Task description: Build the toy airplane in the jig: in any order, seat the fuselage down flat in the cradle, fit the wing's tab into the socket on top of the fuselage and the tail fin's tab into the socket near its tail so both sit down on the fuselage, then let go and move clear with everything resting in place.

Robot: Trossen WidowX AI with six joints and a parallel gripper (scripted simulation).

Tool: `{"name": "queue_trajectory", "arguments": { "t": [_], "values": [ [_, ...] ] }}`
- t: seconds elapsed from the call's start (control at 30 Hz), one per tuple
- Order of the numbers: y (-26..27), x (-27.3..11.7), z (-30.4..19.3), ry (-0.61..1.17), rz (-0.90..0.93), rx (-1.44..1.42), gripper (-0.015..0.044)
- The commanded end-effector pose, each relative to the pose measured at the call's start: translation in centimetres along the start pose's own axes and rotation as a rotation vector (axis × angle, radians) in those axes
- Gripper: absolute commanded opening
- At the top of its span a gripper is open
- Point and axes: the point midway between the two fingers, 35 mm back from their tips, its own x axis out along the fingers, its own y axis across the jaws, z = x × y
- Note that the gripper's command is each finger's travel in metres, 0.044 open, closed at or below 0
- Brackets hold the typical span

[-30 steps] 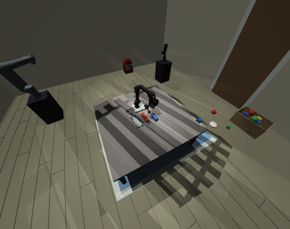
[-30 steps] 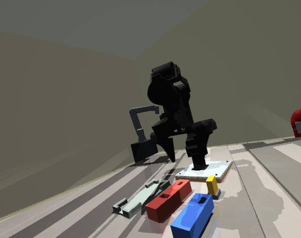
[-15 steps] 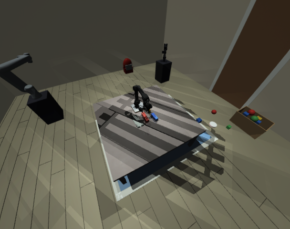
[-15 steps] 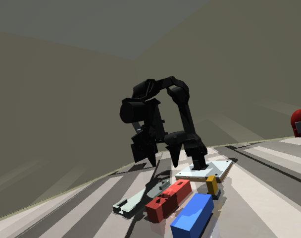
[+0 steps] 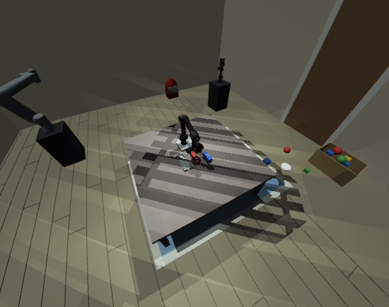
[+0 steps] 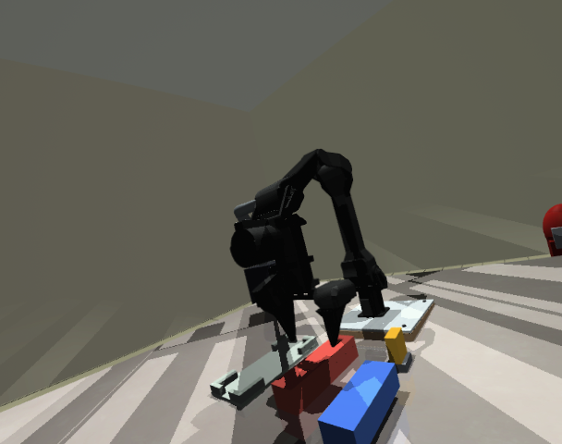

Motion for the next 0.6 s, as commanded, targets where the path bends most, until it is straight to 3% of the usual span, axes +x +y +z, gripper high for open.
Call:
{"name": "queue_trajectory", "arguments": {
  "t": [0.0,0.57],
  "values": [
    [-0.1,1.2,-0.2,0.011,-0.004,-0.003,0.0440],
    [-0.1,3.6,-0.2,0.011,-0.004,-0.003,0.0440]
  ]
}}
